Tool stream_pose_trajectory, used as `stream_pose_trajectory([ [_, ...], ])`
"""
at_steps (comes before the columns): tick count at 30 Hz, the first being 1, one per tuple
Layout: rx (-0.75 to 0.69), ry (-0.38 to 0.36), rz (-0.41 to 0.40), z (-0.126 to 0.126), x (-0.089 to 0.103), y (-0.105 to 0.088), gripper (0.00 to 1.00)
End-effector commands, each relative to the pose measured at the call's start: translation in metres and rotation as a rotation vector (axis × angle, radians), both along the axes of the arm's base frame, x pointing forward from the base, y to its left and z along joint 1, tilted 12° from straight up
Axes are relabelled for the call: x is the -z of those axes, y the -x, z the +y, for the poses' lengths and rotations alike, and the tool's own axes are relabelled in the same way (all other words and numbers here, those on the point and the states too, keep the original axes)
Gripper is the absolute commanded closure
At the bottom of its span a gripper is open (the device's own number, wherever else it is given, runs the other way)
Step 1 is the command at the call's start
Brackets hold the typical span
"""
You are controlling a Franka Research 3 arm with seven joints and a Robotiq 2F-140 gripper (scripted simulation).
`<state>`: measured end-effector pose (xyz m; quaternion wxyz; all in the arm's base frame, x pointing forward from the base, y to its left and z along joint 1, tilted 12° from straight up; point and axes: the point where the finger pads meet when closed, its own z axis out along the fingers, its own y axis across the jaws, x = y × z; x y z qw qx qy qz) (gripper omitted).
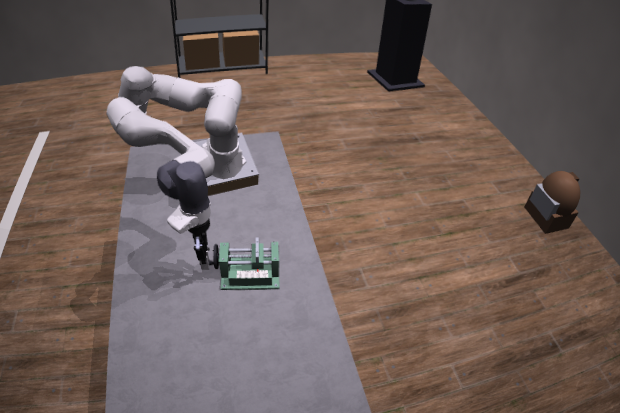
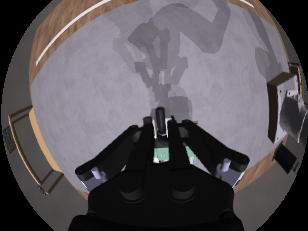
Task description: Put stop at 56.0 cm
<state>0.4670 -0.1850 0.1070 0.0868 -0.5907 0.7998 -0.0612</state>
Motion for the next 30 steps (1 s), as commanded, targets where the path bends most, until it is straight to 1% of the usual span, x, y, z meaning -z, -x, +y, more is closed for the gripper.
stream_pose_trajectory([
  [1,0.003,-0.001,0.0,0.001,0.009,-0.001,0.96],
  [8,0.003,-0.001,0.0,0.003,0.024,0.002,0.96],
  [10,0.003,-0.001,0.0,0.003,0.024,0.002,0.96],
  [15,0.003,-0.001,0.0,0.006,0.032,0.009,0.96],
  [22,0.003,-0.001,0.0,0.009,0.037,0.018,0.96],
  [30,0.003,-0.001,0.0,0.011,0.038,0.025,0.96],
])
